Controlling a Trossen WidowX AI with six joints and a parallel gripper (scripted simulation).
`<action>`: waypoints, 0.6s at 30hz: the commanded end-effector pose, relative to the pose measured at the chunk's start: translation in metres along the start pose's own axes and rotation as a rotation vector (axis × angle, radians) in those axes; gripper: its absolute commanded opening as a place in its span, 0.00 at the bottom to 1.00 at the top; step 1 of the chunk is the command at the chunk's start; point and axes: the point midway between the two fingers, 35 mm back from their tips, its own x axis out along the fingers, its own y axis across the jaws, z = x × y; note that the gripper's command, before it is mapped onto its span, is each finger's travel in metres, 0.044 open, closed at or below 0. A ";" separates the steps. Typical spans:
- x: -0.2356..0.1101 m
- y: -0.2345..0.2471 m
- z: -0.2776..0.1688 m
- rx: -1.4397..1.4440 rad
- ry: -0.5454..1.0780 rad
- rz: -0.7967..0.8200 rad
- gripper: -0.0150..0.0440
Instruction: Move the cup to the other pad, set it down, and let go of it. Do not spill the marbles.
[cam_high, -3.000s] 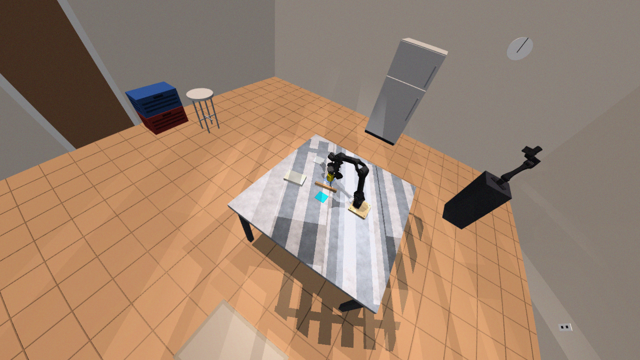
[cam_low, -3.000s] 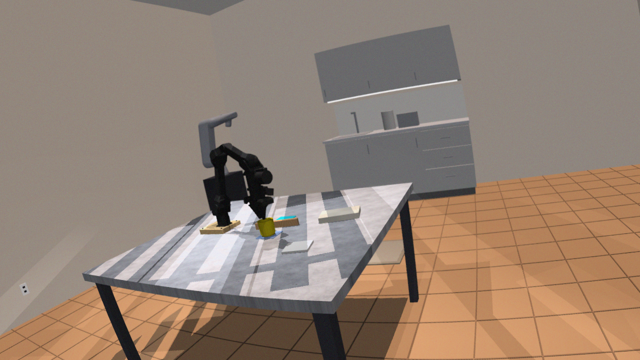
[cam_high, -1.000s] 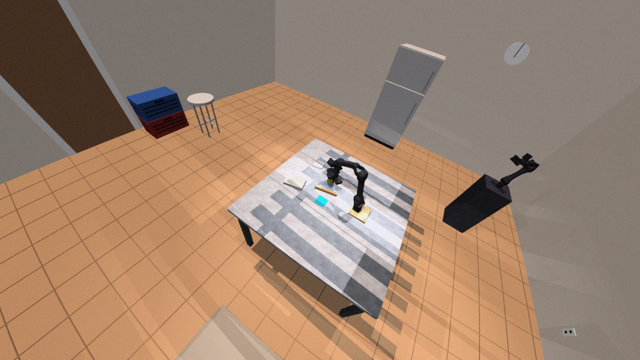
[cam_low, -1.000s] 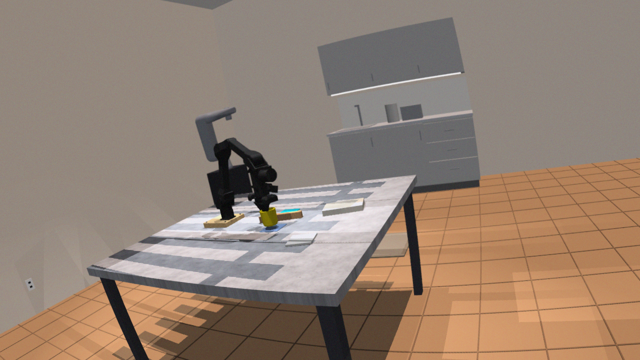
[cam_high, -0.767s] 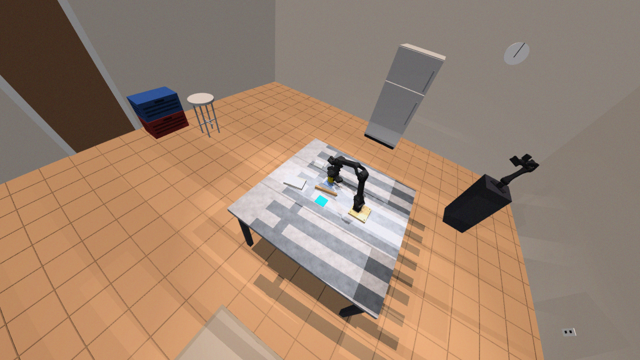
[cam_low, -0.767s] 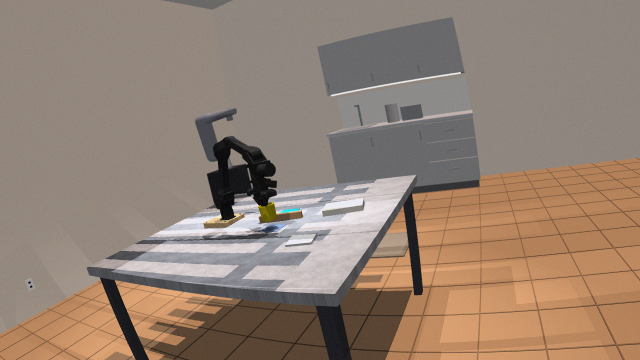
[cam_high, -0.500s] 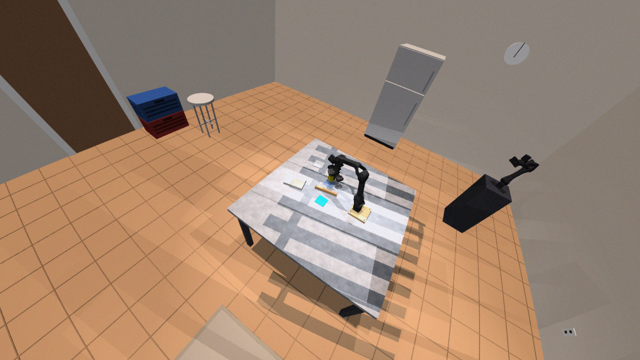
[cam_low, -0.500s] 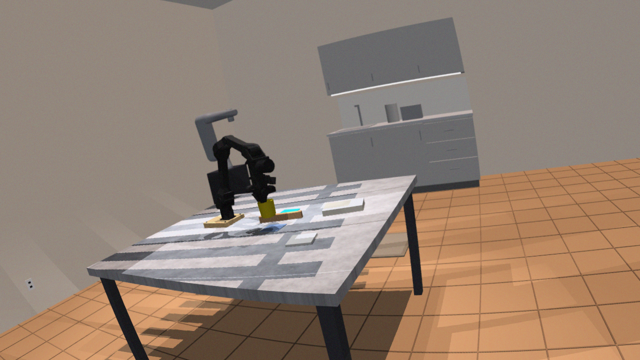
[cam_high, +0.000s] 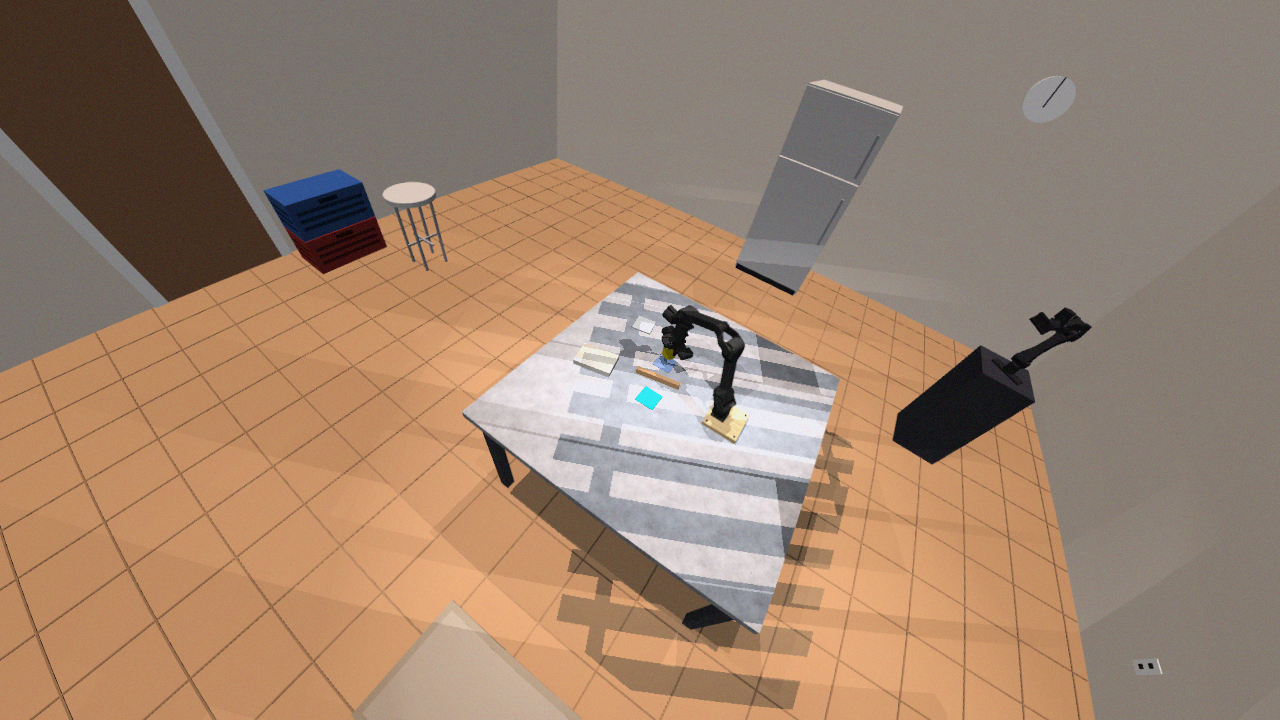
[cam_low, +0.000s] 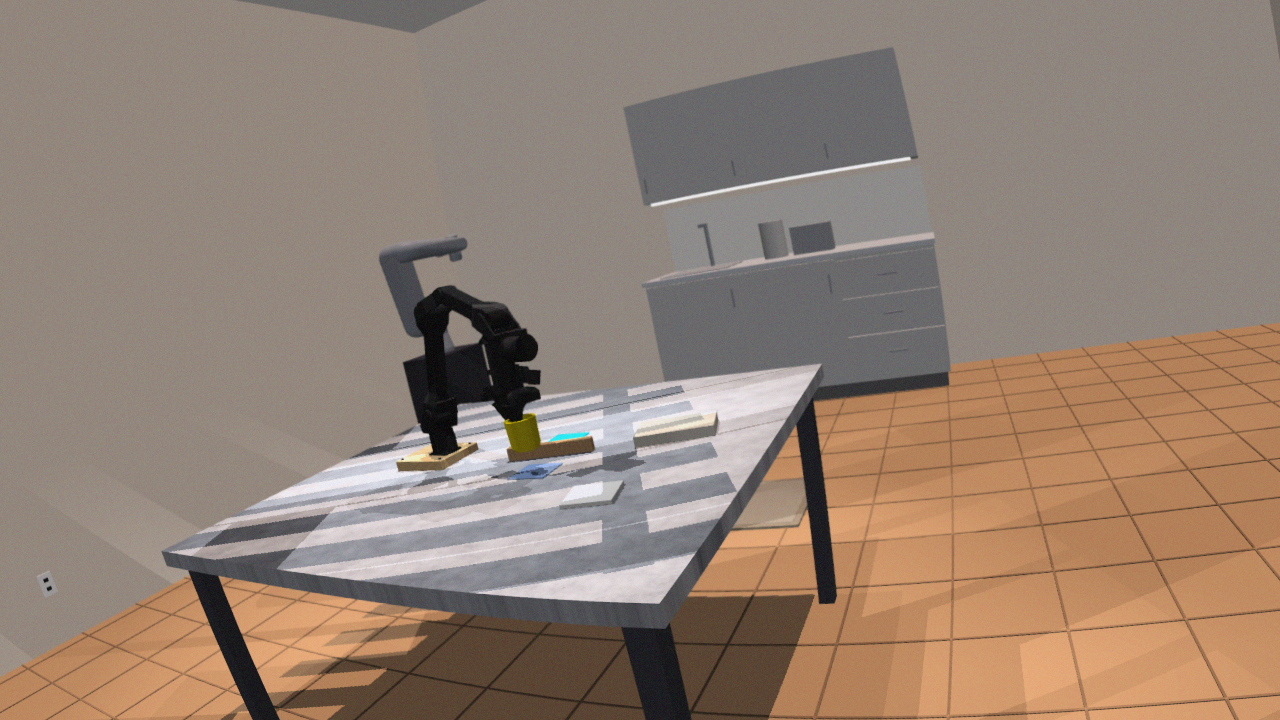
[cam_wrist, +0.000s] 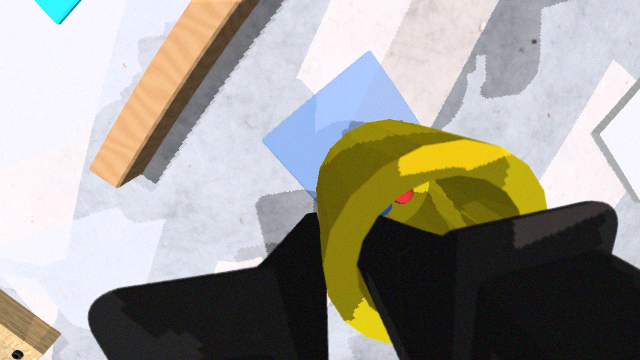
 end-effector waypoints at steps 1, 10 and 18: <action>0.000 0.002 0.002 0.000 -0.001 0.000 0.25; -0.001 0.015 0.018 -0.003 -0.005 0.002 0.25; -0.002 0.028 0.034 -0.004 -0.007 0.004 0.25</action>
